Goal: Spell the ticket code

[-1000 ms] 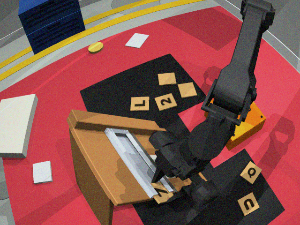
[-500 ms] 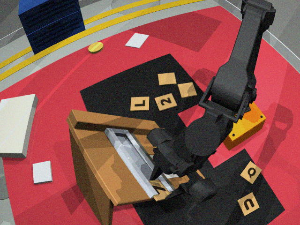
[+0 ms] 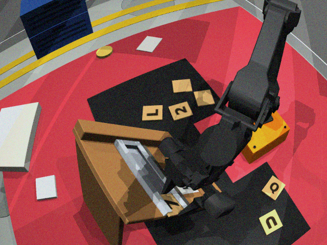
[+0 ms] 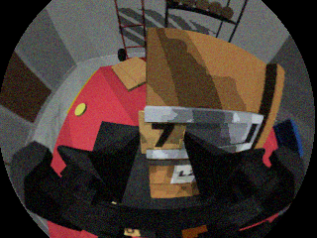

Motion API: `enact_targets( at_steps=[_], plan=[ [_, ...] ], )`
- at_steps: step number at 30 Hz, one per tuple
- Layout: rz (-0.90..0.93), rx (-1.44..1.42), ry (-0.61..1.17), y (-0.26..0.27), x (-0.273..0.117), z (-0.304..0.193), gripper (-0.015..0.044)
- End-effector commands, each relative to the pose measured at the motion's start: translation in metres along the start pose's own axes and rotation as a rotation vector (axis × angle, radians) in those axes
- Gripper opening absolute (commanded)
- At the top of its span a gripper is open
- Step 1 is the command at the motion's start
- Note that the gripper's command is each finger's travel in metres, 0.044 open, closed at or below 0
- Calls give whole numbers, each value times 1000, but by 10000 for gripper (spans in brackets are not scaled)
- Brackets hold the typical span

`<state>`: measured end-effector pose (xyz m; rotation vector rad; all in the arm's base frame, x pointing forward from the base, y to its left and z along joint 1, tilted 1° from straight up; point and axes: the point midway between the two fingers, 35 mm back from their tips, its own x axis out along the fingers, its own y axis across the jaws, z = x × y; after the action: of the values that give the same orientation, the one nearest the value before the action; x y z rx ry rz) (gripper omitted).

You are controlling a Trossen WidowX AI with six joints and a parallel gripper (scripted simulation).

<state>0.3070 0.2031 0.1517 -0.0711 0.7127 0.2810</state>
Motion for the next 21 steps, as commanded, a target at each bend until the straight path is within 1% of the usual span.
enact_targets(
  at_steps=[1,21],
  plan=[
    [3,-6,2,-2,0,0,0],
    [2,-7,2,-15,1,-1,0]
  ],
)
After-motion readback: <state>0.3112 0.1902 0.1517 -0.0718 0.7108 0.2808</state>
